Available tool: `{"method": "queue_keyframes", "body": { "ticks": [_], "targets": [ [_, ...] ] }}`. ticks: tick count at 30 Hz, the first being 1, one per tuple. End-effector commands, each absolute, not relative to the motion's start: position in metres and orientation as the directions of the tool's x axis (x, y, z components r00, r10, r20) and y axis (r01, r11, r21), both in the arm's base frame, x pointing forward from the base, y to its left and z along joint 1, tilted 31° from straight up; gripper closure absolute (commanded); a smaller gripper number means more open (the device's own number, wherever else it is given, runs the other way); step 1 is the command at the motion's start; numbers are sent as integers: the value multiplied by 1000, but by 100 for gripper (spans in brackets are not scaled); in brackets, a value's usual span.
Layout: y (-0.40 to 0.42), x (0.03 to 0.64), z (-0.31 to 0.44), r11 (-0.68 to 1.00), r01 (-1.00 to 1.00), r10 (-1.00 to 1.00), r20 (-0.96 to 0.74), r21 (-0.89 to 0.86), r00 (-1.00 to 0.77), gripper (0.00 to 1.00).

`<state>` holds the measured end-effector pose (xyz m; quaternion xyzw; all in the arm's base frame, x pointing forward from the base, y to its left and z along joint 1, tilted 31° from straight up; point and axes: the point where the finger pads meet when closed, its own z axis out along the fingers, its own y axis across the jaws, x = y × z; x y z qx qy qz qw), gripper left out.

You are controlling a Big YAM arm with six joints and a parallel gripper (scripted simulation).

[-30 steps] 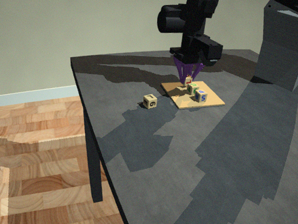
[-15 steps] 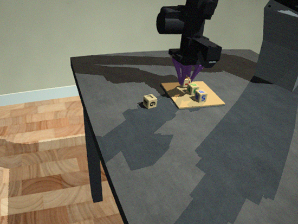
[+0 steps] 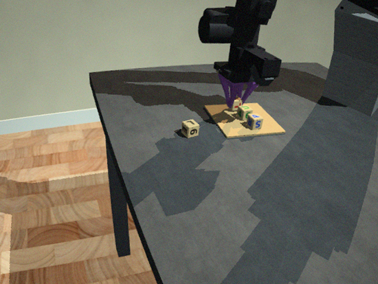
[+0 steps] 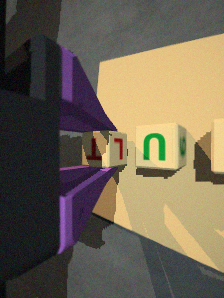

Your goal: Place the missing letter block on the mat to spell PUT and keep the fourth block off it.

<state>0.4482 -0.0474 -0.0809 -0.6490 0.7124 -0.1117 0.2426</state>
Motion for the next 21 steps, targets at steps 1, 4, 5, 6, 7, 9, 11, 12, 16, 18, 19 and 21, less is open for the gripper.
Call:
{"method": "queue_keyframes", "body": {
  "ticks": [1, 4, 5, 6, 7, 9, 11, 12, 16, 18, 19, 21],
  "targets": [
    [-44, 446, -88, 143, -876, -977, -209, -461, -49, 80],
    [-41, 445, -88, 139, -876, -977, -209, -463, -45, 80],
    [-40, 445, -88, 139, -875, -977, -209, -463, -44, 80],
    [-40, 444, -88, 139, -876, -977, -209, -462, -44, 80],
    [-40, 443, -89, 139, -876, -977, -210, -461, -45, 80],
    [-39, 442, -89, 140, -878, -977, -210, -459, -46, 80],
    [-41, 443, -88, 143, -875, -976, -210, -462, -49, 80],
    [-41, 444, -88, 144, -874, -976, -210, -464, -49, 80],
    [-41, 445, -88, 143, -875, -976, -210, -463, -49, 80],
    [-41, 444, -88, 144, -876, -976, -211, -461, -49, 80],
    [-41, 444, -88, 144, -876, -976, -211, -461, -49, 80],
    [-41, 444, -88, 144, -876, -976, -211, -461, -49, 80]
  ]
}}
